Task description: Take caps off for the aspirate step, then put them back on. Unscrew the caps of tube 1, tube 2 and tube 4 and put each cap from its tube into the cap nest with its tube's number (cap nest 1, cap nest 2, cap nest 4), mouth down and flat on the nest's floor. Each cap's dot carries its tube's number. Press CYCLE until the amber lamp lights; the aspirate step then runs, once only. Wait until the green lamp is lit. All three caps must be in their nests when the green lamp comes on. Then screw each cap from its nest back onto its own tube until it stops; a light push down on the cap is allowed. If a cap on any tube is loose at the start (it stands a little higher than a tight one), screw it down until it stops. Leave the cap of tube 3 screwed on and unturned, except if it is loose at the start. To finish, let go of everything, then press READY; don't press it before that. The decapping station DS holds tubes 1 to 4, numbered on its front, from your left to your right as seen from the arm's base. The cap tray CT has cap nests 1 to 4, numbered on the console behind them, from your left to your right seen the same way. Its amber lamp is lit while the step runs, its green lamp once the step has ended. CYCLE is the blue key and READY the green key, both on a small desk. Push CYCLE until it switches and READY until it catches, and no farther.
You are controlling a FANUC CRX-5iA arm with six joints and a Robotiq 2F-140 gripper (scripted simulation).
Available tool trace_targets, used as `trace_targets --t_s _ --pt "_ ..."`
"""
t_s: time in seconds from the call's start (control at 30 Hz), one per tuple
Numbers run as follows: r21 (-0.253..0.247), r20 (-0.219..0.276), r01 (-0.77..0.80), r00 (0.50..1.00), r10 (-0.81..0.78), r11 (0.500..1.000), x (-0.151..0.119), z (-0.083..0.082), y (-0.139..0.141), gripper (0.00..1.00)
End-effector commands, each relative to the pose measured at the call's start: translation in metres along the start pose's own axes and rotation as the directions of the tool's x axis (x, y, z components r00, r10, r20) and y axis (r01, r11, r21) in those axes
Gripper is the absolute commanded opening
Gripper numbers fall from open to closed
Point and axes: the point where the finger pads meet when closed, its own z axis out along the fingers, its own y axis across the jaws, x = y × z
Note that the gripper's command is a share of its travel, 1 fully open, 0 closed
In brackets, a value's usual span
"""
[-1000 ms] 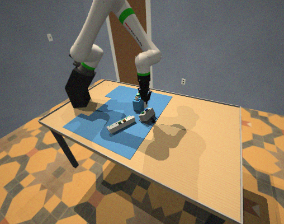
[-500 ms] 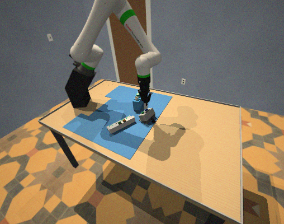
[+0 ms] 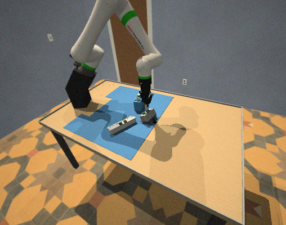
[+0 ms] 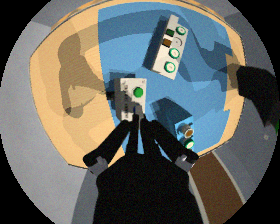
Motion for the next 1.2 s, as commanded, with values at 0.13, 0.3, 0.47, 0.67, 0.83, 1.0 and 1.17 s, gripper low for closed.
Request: trace_targets --t_s 0.13,0.3,0.47,0.67,0.83,1.0,1.17 --pt "0.0 0.0 0.0 1.0 0.0 1.0 0.0 0.004 0.0 0.0" --pt "0.0 0.0 0.0 1.0 0.0 1.0 0.0 0.004 0.0 0.0" --pt "0.0 0.0 0.0 1.0 0.0 1.0 0.0 0.004 0.0 0.0" --pt "0.0 0.0 0.0 1.0 0.0 1.0 0.0 0.004 0.0 0.0" --pt "0.0 0.0 0.0 1.0 0.0 1.0 0.0 -0.002 0.0 0.0" --pt "0.0 0.0 0.0 1.0 0.0 1.0 0.0 -0.017 0.0 0.0" --pt "0.0 0.0 0.0 1.0 0.0 1.0 0.0 -0.027 0.0 0.0"
